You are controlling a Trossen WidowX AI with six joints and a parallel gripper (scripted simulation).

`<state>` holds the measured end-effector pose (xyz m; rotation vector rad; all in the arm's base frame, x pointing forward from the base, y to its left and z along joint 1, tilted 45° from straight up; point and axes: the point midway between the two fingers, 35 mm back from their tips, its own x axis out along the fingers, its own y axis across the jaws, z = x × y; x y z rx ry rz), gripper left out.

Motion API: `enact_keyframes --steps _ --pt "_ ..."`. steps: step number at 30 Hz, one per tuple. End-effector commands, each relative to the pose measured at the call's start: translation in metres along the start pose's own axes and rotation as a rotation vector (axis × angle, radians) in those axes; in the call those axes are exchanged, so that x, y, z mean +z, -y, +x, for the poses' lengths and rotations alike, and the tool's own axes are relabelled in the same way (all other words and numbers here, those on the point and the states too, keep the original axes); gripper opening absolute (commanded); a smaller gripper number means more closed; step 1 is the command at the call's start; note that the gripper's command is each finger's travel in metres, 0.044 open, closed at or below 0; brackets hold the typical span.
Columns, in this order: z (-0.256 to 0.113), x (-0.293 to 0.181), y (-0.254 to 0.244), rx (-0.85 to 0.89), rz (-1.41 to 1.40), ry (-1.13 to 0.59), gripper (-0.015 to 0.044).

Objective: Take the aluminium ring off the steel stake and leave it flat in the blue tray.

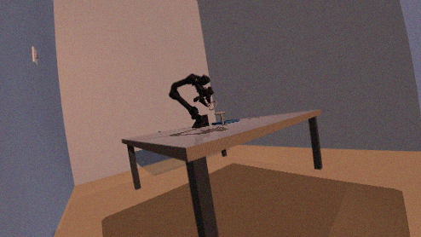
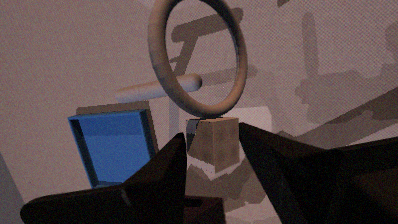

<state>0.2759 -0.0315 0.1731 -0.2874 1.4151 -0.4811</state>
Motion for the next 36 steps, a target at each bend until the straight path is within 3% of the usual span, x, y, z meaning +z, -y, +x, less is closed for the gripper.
enact_keyframes --steps 1,36 --pt "0.000 0.006 0.000 -0.001 -0.004 0.000 0.0000" --pt "0.007 0.063 -0.002 -0.001 -0.002 0.004 0.0000"
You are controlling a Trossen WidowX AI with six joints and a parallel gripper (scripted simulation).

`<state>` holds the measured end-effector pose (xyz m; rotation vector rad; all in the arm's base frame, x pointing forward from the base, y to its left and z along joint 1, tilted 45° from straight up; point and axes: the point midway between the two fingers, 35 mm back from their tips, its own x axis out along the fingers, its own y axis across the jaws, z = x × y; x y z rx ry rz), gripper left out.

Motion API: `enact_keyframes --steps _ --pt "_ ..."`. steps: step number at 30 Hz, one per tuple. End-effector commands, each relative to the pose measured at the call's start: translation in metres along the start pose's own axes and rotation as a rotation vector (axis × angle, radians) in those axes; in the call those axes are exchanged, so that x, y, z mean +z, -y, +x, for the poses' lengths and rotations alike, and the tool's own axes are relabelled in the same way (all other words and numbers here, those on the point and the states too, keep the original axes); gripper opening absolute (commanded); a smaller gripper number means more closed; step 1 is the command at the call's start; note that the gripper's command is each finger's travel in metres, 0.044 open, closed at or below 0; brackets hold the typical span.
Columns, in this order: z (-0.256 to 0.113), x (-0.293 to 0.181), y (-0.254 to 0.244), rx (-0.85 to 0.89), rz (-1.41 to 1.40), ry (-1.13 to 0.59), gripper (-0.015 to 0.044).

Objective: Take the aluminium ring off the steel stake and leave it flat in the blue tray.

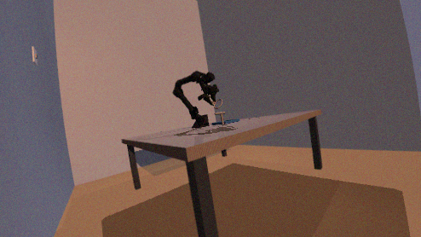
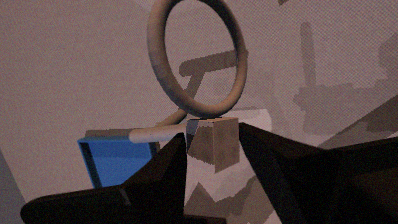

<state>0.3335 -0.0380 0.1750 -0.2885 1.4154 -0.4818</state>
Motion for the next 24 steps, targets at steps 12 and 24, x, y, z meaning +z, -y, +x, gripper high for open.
enact_keyframes --steps 12,24 --pt "0.006 0.023 -0.001 0.000 -0.002 0.005 0.0000" --pt "0.005 0.016 -0.011 -0.019 -0.211 0.068 0.0000"
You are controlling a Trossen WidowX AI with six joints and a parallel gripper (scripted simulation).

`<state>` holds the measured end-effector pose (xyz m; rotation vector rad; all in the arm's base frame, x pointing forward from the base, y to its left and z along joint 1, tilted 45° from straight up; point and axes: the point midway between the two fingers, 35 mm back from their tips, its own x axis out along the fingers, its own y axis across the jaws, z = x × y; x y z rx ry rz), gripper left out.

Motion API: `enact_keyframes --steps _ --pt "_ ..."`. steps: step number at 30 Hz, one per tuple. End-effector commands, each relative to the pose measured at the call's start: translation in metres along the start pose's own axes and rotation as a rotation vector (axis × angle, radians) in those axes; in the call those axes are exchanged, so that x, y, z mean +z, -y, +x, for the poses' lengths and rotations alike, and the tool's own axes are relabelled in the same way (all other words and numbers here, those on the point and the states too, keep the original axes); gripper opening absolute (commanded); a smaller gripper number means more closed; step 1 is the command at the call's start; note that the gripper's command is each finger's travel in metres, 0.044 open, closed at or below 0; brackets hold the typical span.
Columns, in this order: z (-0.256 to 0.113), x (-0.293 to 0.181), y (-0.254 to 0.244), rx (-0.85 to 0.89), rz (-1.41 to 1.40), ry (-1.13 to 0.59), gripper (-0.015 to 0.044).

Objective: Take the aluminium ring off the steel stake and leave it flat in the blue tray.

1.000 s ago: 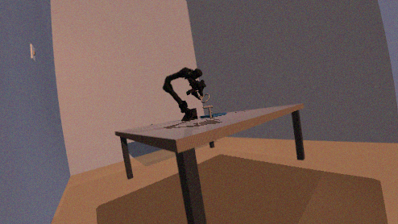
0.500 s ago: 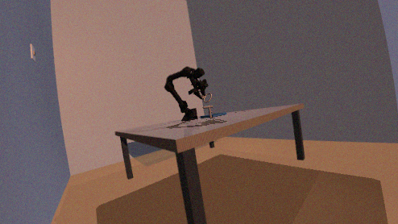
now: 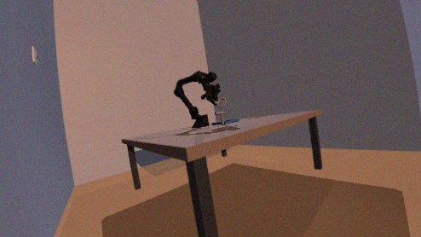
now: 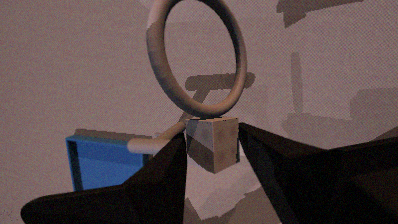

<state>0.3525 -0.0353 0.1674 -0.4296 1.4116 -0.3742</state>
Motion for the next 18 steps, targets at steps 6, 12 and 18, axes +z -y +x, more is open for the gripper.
enact_keyframes --steps 6,12,18 --pt "-0.003 -0.006 -0.010 -0.025 -0.188 0.061 0.0000" --pt "-0.003 -0.011 -0.017 -0.047 -0.319 0.097 0.0000" --pt "-0.003 -0.017 -0.023 -0.072 -0.450 0.131 0.0000"
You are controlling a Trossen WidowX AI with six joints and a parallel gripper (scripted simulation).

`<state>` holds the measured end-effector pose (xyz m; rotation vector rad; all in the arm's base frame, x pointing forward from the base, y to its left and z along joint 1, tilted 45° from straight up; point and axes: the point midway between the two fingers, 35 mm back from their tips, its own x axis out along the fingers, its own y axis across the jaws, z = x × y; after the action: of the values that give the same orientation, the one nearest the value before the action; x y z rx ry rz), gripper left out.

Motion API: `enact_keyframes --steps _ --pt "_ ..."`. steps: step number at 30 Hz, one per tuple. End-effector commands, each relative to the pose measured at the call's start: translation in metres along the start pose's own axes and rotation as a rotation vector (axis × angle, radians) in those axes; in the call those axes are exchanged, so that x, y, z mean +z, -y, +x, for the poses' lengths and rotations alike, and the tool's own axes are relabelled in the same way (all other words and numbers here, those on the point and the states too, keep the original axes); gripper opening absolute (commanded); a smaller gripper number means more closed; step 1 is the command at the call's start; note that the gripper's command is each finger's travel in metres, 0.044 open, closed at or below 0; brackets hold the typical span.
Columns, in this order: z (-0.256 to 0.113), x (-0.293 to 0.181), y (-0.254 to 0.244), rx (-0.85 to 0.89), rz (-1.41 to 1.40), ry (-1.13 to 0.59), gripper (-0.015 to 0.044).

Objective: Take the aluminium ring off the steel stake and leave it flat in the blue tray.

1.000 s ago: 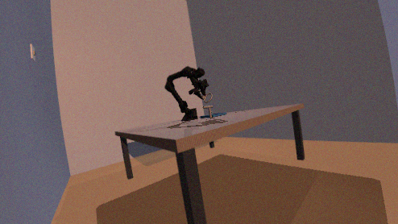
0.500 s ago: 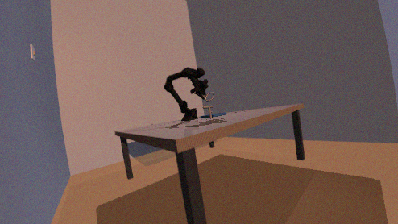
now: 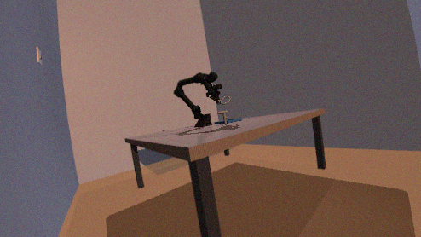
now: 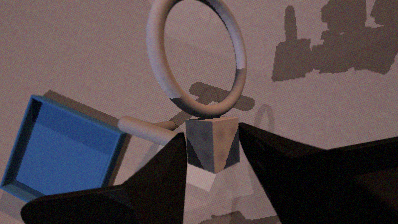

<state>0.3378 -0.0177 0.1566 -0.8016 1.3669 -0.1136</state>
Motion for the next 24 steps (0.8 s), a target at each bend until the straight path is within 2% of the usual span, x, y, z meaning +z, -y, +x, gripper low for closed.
enact_keyframes --steps 1,24 --pt "-0.002 -0.001 -0.004 -0.019 -0.078 0.025 0.0000" --pt "-0.001 -0.017 -0.038 -0.149 -0.581 0.121 0.0000"
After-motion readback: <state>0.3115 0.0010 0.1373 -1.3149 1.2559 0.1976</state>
